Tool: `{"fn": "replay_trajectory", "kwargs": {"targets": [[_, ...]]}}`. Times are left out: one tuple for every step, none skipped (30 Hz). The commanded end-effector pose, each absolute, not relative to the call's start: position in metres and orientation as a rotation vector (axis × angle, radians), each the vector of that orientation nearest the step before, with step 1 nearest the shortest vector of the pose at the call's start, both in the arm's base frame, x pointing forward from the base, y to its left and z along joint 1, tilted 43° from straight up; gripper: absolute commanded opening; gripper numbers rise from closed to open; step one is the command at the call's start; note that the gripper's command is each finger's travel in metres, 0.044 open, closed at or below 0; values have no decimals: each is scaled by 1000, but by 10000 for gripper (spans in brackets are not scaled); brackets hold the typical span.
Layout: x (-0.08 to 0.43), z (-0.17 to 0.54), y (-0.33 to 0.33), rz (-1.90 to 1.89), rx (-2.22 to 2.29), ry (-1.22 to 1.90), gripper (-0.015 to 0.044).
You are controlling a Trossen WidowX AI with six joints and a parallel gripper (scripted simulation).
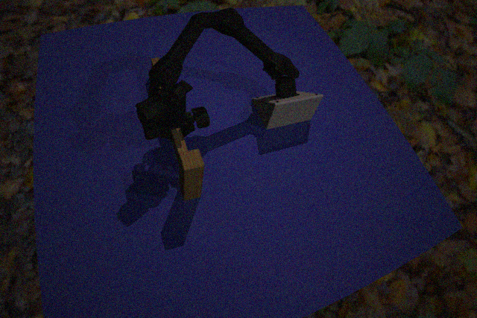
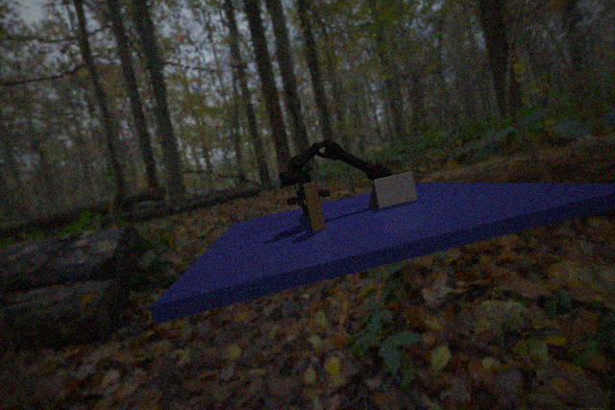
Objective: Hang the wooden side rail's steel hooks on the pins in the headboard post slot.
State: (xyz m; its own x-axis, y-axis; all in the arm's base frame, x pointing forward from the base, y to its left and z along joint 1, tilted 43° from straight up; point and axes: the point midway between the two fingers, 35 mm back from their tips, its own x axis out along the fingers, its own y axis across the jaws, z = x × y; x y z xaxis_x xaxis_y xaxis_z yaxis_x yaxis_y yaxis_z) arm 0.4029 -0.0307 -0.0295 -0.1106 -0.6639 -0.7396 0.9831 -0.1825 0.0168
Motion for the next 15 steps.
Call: {"fn": "replay_trajectory", "kwargs": {"targets": [[405,-26,-26,-1619,738,585,0],[405,-26,-25,-1619,738,585,0],[405,-25,-25,-1619,738,585,0],[405,-25,-25,-1619,738,585,0],[405,-25,-25,-1619,738,585,0],[405,-25,-25,-1619,738,585,0],[405,-25,-25,-1619,738,585,0],[405,-25,-25,-1619,738,585,0],[405,-25,-25,-1619,738,585,0],[405,-25,-25,-1619,738,585,0],[405,-24,-24,-1619,738,585,0],[405,-24,-24,-1619,738,585,0],[405,-24,-24,-1619,738,585,0],[405,-24,-24,-1619,738,585,0],[405,-24,-24,-1619,738,585,0]]}}
